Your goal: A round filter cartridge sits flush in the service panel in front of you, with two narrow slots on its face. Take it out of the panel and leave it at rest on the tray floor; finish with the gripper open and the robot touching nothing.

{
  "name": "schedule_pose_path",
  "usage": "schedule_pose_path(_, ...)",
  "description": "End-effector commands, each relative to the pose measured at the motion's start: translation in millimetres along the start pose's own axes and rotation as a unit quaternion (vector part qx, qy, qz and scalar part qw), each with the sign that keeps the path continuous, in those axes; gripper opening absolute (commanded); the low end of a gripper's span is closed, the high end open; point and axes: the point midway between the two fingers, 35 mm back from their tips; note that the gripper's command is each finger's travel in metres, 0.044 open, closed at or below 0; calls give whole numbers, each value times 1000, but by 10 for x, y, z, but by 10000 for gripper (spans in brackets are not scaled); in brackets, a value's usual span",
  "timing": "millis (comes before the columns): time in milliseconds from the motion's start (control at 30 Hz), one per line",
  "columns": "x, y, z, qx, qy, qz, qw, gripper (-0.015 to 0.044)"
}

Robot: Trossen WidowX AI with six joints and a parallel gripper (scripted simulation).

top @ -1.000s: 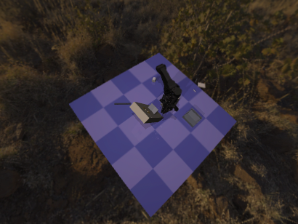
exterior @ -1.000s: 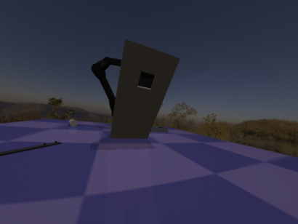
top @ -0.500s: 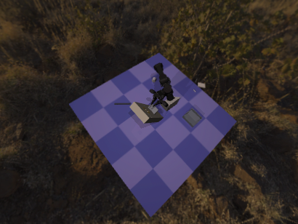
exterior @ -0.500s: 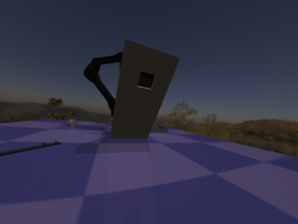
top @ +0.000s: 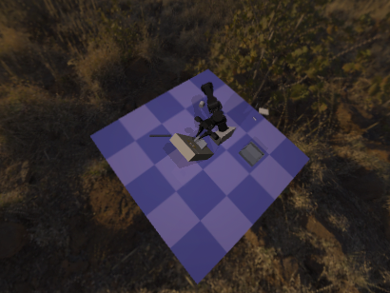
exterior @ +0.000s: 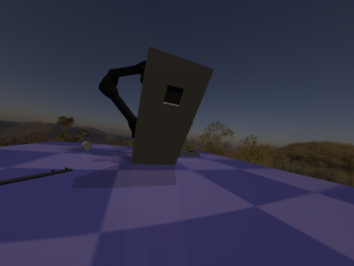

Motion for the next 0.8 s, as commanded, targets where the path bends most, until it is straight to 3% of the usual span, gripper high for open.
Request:
schedule_pose_path(0, -6, 64, 8, 2, -2, 1, 1000, 93)
schedule_pose_path(767, -5, 434, -3, 0, -2, 0, 1000, 93)
Point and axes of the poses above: the point midway between the two fingers, 35 mm back from their tips, its own y axis out along the fingers, its own z axis across the jaws, x = y × z, and after that the axes turned 10 degrees about -y, right-handed
